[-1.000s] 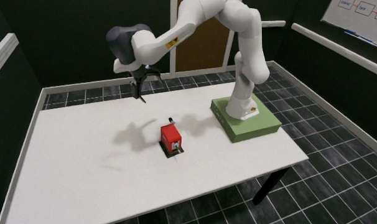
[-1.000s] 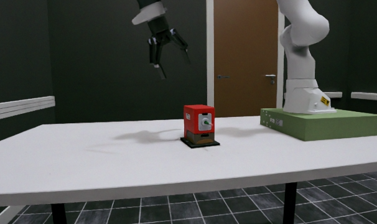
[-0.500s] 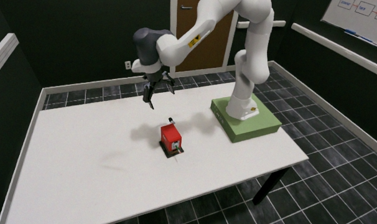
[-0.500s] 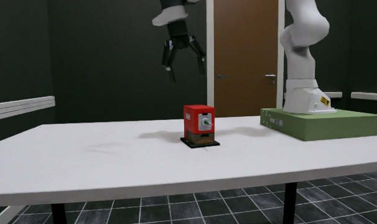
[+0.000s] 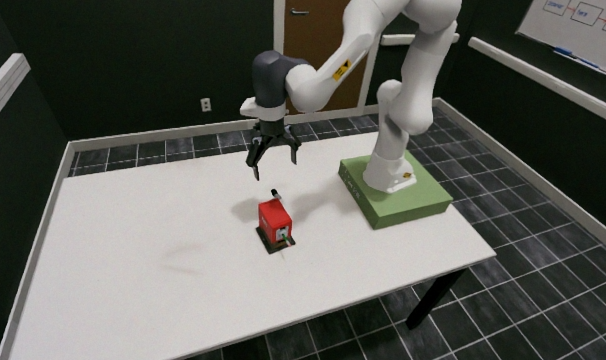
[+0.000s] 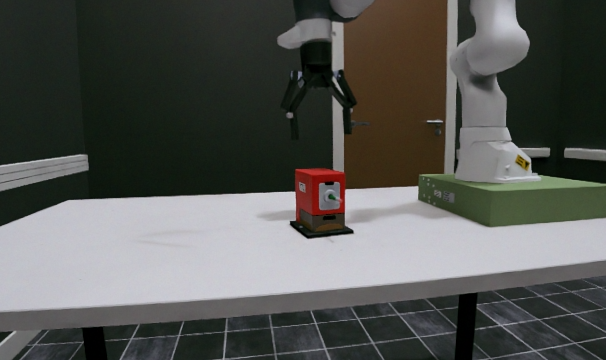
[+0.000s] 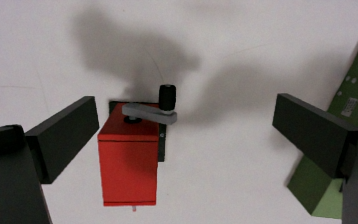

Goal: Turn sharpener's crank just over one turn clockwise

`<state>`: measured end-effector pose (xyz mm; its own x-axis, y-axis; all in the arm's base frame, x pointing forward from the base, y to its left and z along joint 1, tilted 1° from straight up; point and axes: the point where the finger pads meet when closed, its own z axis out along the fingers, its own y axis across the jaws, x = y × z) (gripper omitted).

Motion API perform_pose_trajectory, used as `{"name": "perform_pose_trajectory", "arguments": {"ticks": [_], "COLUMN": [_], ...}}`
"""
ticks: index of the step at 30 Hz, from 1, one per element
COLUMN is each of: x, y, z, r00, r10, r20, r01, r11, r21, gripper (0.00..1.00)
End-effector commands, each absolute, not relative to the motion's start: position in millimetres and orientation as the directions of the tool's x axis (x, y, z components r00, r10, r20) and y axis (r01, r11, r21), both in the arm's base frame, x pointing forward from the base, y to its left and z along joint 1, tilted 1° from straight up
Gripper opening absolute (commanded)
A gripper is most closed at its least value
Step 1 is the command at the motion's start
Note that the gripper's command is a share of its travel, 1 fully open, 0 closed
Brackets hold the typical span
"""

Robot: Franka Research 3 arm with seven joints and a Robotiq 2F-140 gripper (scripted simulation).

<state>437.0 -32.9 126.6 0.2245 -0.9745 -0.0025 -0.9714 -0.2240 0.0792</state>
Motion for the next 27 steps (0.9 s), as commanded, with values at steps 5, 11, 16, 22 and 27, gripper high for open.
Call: {"name": "perform_pose_trajectory", "arguments": {"ticks": [5,11,16,22,27], "x": [447.9,447.9,447.9,447.9,447.9], "y": [-30.5,-30.5,-30.5,-30.5,-30.5], "z": [127.7,127.7,127.7,127.7,127.7], "r00": [0.147,0.147,0.147,0.147,0.147], "r10": [-0.989,-0.989,-0.989,-0.989,-0.989], "r20": [0.012,0.012,0.012,0.012,0.012], "r01": [-0.989,-0.989,-0.989,-0.989,-0.989], "r11": [-0.147,-0.147,-0.147,-0.147,-0.147], "r21": [0.007,0.007,0.007,0.007,0.007], "gripper": [1.00,1.00,1.00,0.10,0.10]}}
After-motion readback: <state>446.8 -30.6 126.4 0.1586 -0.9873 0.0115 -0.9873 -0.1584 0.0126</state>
